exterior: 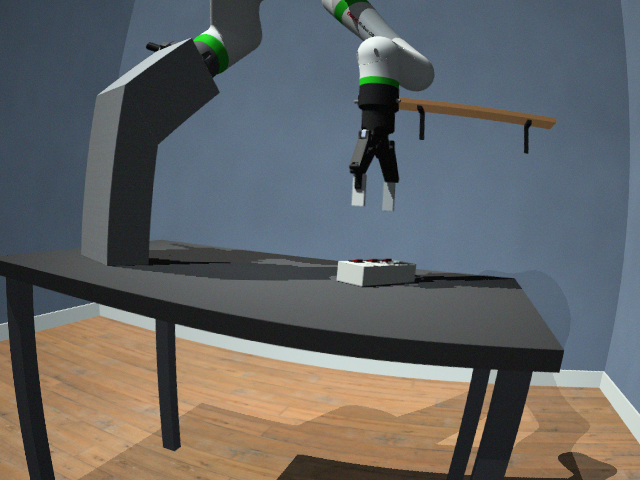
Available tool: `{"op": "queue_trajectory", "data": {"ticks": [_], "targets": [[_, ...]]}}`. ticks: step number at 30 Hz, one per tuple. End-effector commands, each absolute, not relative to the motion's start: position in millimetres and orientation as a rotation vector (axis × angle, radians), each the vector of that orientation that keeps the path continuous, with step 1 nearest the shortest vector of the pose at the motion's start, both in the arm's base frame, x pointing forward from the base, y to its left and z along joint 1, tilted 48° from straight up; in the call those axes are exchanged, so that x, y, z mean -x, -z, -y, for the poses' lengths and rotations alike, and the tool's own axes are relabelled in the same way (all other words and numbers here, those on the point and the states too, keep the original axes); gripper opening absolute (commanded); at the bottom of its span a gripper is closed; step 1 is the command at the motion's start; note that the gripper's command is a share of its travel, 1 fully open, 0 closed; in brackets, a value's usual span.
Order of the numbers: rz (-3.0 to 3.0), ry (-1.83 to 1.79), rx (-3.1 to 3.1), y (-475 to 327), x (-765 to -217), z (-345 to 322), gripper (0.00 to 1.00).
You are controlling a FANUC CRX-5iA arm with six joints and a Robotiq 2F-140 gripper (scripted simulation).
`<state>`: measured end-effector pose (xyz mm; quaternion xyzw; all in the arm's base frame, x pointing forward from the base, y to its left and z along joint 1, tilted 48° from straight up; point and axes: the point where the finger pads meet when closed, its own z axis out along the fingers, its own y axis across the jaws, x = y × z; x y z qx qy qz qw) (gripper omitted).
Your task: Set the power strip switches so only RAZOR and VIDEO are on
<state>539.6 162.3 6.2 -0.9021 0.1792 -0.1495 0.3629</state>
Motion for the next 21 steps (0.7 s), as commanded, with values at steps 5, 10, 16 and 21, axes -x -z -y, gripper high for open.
{"op": "queue_trajectory", "data": {"ticks": [5,10,16,21], "targets": [[-0.138,0.481,2.35,-20.5,-539.6,-150.9,1.0],[-0.115,0.488,2.352,-21.5,-539.5,-150.0,1.0],[-0.115,0.488,2.352,-21.5,-539.5,-150.0,1.0],[-0.115,0.488,2.352,-21.5,-539.5,-150.0,1.0]]}}
